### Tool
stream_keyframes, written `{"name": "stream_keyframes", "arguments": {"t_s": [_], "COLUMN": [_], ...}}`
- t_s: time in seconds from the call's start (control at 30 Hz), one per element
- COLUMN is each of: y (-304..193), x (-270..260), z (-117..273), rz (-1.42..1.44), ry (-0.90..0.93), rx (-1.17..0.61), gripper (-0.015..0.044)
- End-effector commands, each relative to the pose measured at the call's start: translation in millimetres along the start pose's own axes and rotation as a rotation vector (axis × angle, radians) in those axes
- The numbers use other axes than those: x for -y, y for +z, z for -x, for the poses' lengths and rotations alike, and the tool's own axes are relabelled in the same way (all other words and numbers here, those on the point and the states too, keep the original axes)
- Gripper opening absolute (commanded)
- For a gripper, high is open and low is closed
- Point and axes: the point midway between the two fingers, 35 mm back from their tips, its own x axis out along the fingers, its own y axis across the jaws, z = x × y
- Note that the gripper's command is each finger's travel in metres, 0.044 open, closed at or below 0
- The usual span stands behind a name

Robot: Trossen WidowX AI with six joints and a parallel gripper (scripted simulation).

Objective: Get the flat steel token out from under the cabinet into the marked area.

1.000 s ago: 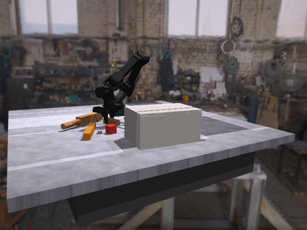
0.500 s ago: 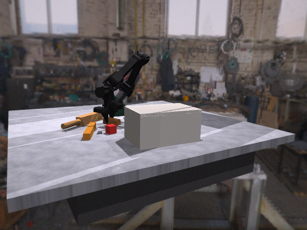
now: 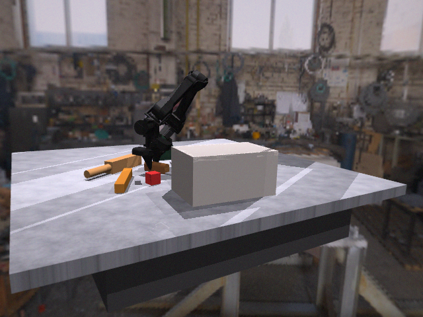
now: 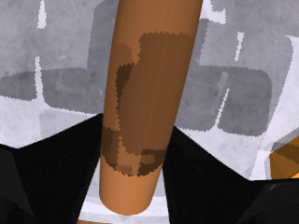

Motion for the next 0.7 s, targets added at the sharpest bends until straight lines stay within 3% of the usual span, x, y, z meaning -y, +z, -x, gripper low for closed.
{"name": "stream_keyframes", "arguments": {"t_s": [0.0,0.67], "y": [4.2,22.2], "x": [-4.3,-21.8], "z": [1.6,1.5], "rz": [0.006,0.016], "ry": [-0.004,-0.003], "rx": [0.001,0.002], "gripper": [0.0,0.0]}}
